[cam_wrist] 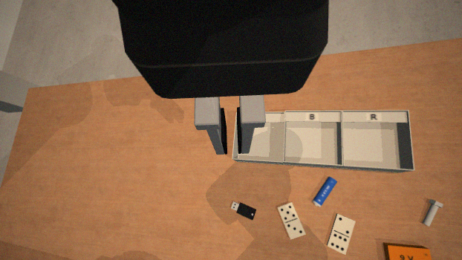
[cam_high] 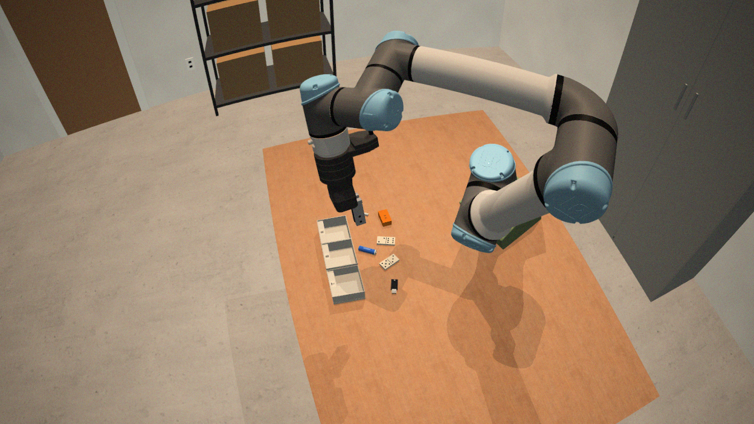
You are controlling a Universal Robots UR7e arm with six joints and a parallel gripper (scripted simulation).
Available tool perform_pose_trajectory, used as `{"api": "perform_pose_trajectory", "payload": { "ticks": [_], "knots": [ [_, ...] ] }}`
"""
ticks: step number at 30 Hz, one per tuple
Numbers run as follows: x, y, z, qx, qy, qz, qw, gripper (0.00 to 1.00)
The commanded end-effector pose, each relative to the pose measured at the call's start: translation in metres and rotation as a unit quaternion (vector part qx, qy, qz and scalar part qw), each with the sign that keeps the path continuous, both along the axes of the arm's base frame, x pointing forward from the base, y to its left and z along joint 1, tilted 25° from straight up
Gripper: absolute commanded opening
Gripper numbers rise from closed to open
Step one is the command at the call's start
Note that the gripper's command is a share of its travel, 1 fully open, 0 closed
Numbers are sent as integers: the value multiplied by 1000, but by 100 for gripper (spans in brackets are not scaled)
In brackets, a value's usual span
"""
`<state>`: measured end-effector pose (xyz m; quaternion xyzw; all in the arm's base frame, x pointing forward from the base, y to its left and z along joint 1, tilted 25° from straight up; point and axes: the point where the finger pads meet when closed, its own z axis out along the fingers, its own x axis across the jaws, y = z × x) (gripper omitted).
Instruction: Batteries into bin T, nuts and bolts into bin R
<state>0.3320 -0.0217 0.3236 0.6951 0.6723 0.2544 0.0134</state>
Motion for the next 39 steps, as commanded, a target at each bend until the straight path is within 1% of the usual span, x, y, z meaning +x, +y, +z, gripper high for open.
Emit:
{"api": "perform_pose_trajectory", "payload": {
  "ticks": [1,3,7,9,11,16,18,20,37,39],
  "knots": [
    [-14,-16,-16,-37,-9,-34,999,31],
    [-23,-24,-27,-37,-9,-33,999,31],
    [-23,-24,-27,-37,-9,-33,999,31],
    [-32,-32,-38,-68,-9,-64,996,31],
    [-41,-40,-50,-68,-10,-63,996,31],
    [-41,-40,-51,-67,-10,-63,996,31],
    [-50,-47,-63,-99,-7,-94,991,31],
    [-58,-55,-75,-99,-7,-93,991,31],
    [-58,-55,-74,-99,-7,-92,991,31],
    [-45,-62,-83,-117,-16,-46,992,31]
  ]
}}
